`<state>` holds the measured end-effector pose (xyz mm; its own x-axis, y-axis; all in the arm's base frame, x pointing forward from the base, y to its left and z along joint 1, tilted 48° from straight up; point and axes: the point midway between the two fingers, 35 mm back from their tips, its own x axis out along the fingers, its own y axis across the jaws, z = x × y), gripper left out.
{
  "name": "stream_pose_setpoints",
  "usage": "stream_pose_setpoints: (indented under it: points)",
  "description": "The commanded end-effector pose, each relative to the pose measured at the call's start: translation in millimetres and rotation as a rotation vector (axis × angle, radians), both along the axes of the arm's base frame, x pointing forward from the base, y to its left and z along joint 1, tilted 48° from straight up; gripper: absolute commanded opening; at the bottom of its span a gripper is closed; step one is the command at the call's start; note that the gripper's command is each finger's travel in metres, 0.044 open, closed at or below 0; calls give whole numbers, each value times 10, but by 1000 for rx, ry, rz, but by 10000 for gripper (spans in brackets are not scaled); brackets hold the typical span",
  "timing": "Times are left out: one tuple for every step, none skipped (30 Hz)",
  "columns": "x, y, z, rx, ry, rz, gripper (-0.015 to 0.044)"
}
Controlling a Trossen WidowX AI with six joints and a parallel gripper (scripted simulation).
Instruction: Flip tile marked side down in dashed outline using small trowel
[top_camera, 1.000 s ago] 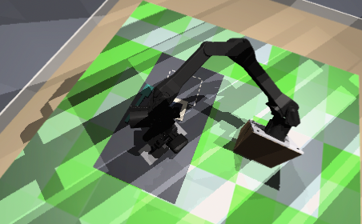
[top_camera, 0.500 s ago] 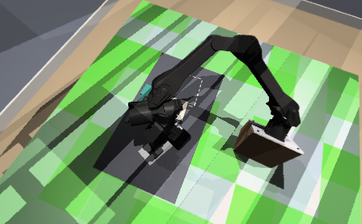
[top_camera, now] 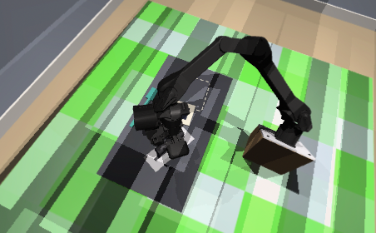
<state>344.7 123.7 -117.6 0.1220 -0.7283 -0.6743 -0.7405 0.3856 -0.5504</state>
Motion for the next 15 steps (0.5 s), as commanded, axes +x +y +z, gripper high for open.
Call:
stream_pose_setpoints:
  points:
    - [6,17,2,23,-110,-102,270]
    - [6,17,2,27,-136,-126,270]
    - [6,17,2,32,-161,-149,270]
    - [6,17,2,36,-186,-173,270]
    - [7,17,2,40,-211,-196,270]
    - [7,17,2,44,-237,-220,270]
    - [7,17,2,49,-262,-243,270]
    - [7,18,2,53,-287,-267,270]
    - [7,18,2,57,-312,-290,270]
    - [7,18,2,61,-338,-314,270]
    - [8,18,2,66,-363,-337,270]
    - [8,18,2,70,-388,-361,270]
    - [9,18,2,74,-414,-385,270]
    - [9,18,2,78,-439,-408,270]
    - [9,18,2,83,-464,-432,270]
